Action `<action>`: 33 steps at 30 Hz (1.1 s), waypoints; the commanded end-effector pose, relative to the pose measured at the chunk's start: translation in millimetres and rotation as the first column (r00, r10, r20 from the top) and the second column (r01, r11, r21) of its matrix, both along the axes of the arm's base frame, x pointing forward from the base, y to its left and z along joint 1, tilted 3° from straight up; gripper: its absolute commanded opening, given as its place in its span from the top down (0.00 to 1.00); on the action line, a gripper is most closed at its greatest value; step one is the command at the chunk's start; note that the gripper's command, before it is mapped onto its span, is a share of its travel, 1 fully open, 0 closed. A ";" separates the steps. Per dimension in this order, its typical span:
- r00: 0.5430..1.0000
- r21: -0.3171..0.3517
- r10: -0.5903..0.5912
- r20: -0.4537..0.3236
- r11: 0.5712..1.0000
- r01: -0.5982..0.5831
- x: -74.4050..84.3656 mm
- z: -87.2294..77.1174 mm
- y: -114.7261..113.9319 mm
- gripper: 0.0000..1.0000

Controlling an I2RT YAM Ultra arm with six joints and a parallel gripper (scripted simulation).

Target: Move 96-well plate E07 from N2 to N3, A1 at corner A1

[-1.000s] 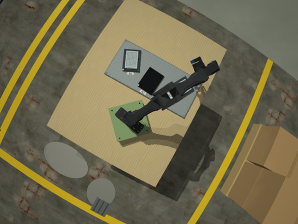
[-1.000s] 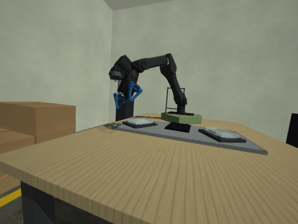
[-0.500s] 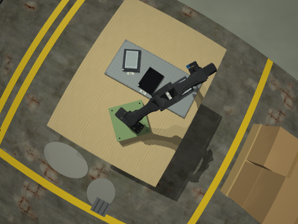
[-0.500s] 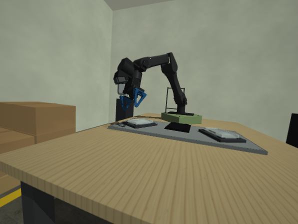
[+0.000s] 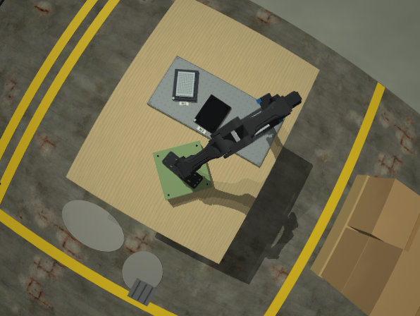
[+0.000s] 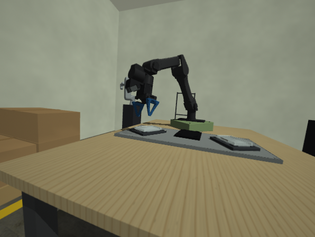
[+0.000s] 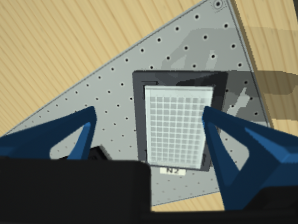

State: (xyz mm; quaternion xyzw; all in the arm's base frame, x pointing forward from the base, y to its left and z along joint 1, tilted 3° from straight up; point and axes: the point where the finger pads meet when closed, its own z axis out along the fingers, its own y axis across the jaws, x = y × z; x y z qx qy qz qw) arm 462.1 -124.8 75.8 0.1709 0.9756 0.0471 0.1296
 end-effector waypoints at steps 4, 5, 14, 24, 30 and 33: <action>0.993 -0.052 0.008 -0.117 0.999 -0.014 -28.3 4.8 -3.1 0.00; 0.993 -0.052 0.008 -0.117 0.999 -0.014 -33.1 4.7 -3.5 0.00; 0.977 -0.085 0.016 -0.214 0.996 -0.035 -59.9 6.2 -5.4 0.00; 0.977 -0.085 0.016 -0.214 0.996 -0.035 -62.4 6.2 -5.5 0.00; 0.977 -0.085 0.016 -0.214 0.996 -0.035 -62.4 6.2 -5.5 0.00; 0.977 -0.085 0.016 -0.214 0.996 -0.035 -62.4 6.2 -5.5 0.00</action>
